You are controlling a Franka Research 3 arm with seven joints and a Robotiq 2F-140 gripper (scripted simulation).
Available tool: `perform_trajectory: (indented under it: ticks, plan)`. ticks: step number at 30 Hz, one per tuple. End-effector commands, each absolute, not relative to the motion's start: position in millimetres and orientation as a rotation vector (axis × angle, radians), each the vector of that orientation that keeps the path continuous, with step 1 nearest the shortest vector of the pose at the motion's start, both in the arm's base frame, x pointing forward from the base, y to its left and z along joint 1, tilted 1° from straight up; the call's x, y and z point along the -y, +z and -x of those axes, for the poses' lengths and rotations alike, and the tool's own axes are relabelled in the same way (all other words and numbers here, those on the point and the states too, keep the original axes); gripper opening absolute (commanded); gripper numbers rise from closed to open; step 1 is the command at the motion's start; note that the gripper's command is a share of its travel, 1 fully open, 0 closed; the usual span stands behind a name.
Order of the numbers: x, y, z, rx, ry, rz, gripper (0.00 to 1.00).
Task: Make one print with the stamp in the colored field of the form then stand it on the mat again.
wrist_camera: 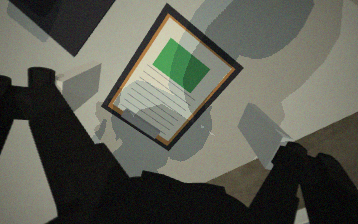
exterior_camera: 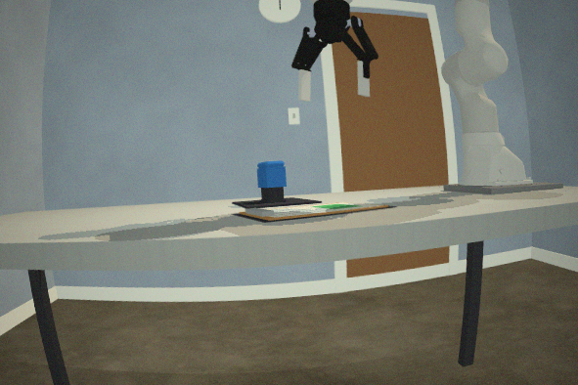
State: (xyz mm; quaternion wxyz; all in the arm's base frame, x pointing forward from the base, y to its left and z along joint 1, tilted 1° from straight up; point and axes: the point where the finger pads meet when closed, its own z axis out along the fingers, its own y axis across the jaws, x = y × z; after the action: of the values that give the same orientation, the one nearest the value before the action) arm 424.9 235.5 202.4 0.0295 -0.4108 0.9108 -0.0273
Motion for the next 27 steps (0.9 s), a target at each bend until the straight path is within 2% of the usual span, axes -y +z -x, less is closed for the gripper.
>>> perform_trajectory:
  ticks: [1,3,4,9,17,27]
  plan:
    - [-232.1,200.5,-422.1,-2.617,-0.06,1.652,1.0]
    - [-232.1,200.5,-422.1,-2.576,-0.062,1.72,1.0]
    - [-232.1,200.5,-422.2,-2.555,-0.063,1.754,0.52]
    - [-221.5,198.1,-429.1,-2.443,-0.064,1.916,0.52]
    - [-168.5,186.1,-464.2,-2.335,-0.067,2.069,0.52]
    - [-46.1,158.5,-545.0,-2.219,-0.075,2.229,0.52]
